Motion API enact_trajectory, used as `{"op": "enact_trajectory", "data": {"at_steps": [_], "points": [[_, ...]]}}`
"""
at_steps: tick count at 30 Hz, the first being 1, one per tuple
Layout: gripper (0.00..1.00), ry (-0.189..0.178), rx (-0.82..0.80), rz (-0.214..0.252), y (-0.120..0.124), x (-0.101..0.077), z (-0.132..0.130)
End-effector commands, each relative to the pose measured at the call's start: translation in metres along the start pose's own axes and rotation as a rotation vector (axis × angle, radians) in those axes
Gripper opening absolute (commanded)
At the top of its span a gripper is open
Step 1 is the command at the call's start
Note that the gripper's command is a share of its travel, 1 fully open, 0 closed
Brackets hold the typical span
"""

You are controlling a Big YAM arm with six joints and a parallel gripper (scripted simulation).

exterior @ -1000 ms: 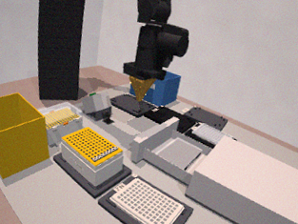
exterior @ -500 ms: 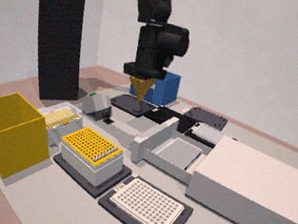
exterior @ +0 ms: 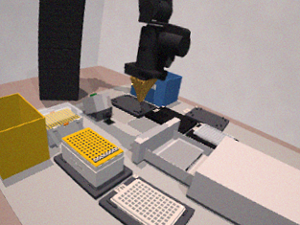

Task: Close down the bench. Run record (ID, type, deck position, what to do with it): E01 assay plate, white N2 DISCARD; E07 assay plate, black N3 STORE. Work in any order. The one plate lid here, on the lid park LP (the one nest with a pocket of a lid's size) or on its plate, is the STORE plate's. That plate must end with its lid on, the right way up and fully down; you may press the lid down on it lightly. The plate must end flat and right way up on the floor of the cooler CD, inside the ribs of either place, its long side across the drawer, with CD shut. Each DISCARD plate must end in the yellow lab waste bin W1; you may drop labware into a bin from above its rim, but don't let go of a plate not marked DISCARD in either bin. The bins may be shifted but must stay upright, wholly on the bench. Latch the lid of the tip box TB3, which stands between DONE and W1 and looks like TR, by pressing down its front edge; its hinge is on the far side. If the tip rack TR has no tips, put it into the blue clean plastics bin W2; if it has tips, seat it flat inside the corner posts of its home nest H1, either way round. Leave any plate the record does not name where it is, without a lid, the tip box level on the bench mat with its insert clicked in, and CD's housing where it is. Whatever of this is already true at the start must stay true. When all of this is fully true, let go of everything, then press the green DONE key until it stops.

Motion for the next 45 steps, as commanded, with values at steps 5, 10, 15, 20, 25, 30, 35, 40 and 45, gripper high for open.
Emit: {"op": "enact_trajectory", "data": {"at_steps": [5, 10, 15, 20, 25, 30, 35, 40, 45], "points": [[0.00, 0.026, 0.004, -0.005, -0.002, -0.006, -0.011], [0.00, 0.026, 0.004, -0.005, -0.002, -0.006, -0.011], [0.00, 0.028, 0.011, -0.006, -0.004, 0.006, -0.013], [0.00, 0.028, 0.011, -0.006, -0.004, 0.013, -0.012], [0.00, 0.027, 0.011, -0.006, -0.004, 0.018, -0.012], [0.00, 0.027, 0.011, -0.006, -0.004, 0.024, -0.012], [0.00, 0.026, 0.012, -0.006, -0.003, 0.030, -0.012], [0.00, 0.026, 0.012, -0.006, -0.003, 0.037, -0.011], [0.00, 0.022, 0.012, -0.006, -0.003, 0.041, -0.010]]}}
Point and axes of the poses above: the point where the finger pads meet when closed, its own x axis out along the fingers, its own z axis across the jaws, y = z × x, the point moved 2 cm from there along -x, back along the fingers, and after that the axes turned 3 degrees about x, right-handed, at the moved point
